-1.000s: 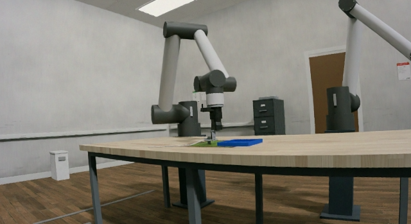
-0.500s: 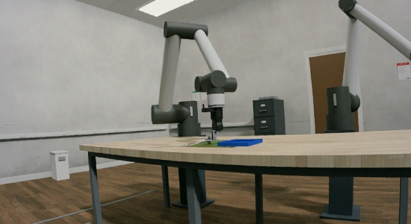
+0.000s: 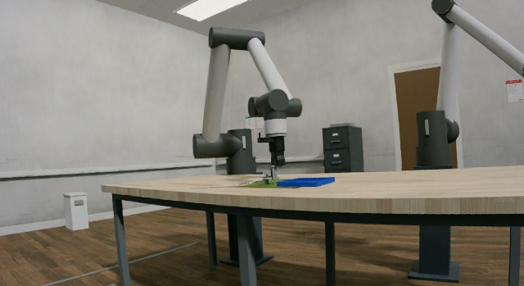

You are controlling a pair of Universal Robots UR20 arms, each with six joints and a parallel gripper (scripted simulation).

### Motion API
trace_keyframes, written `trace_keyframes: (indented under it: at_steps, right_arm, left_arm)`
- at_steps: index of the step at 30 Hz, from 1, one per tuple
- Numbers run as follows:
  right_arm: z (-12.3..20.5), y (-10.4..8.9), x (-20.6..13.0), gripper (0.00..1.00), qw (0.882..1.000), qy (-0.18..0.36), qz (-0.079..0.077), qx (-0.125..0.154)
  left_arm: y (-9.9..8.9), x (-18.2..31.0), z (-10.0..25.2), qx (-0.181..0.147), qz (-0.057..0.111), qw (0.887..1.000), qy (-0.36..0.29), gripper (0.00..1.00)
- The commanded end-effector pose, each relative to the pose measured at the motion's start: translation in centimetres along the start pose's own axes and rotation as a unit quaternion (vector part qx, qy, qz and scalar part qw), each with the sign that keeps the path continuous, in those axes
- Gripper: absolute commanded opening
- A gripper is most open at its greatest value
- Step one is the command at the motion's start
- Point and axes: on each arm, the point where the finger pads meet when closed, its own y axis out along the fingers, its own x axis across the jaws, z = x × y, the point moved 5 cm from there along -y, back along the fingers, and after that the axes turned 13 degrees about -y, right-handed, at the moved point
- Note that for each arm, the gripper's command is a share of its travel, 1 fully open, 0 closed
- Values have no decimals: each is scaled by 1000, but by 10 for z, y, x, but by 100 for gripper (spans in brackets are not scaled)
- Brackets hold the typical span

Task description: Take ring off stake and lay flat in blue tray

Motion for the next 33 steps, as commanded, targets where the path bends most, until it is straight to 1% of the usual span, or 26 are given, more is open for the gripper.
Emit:
trace_keyframes:
  at_steps: [1, 4, 10, 12, 15, 21, 24, 32, 33]
  right_arm:
    - [7, -5, 1, 0, 1000, 2, 5, -13]
    - [8, -3, 0, 0, 1000, 2, 6, -18]
    - [7, -2, 1, 0, 1000, 1, 7, -22]
    - [4, 0, 9, 0, 1000, 1, 6, -25]
    - [7, 0, 10, 0, 1000, 1, 7, -29]
    - [14, 0, 5, 0, 998, 2, 16, -63]
    - [15, 0, 5, 0, 997, 2, 18, -74]
    - [15, -2, 6, 0, 997, 2, 20, -76]
    - [7, -5, 5, 0, 997, -2, 20, -74]
  left_arm:
    - [-1, 0, -2, -1, 1, 1000, 0, 100]
    - [-1, 0, -2, -1, 1, 1000, 0, 100]
    - [-1, 0, -2, -1, 1, 1000, 0, 100]
    - [-1, 0, -2, -1, 1, 1000, 0, 100]
    - [-1, 0, -2, -1, 1, 1000, 0, 100]
    - [-1, 0, -2, -1, 1, 1000, 0, 100]
    - [-1, 0, -2, -1, 1, 1000, 0, 100]
    - [-1, 0, -2, -1, 1, 1000, 0, 100]
    - [-1, 0, -2, -1, 1, 1000, 0, 100]
